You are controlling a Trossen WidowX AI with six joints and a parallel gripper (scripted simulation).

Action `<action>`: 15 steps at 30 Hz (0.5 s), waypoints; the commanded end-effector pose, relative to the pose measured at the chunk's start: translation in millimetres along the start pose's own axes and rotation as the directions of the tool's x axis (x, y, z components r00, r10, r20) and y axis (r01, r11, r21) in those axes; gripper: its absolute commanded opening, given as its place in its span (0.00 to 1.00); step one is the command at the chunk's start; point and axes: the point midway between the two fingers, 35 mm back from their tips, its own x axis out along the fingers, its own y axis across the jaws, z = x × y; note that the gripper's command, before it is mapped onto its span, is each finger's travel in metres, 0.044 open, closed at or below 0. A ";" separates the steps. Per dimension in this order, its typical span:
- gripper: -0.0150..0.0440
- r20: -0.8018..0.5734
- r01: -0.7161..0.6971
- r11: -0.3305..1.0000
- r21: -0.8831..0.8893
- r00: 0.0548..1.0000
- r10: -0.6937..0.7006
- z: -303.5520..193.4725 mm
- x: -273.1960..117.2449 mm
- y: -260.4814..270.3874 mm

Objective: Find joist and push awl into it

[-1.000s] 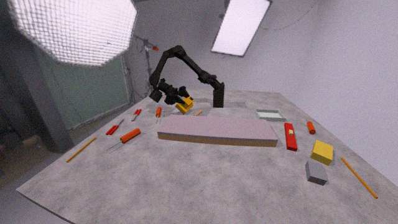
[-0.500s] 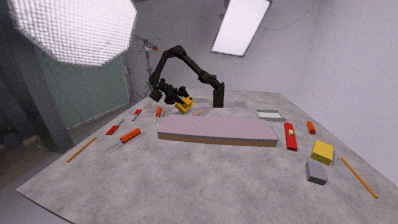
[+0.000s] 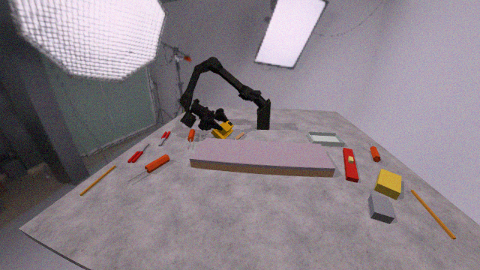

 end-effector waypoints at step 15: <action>0.88 -0.003 0.004 1.000 -0.001 1.000 -0.004 2.6 1.7 -0.3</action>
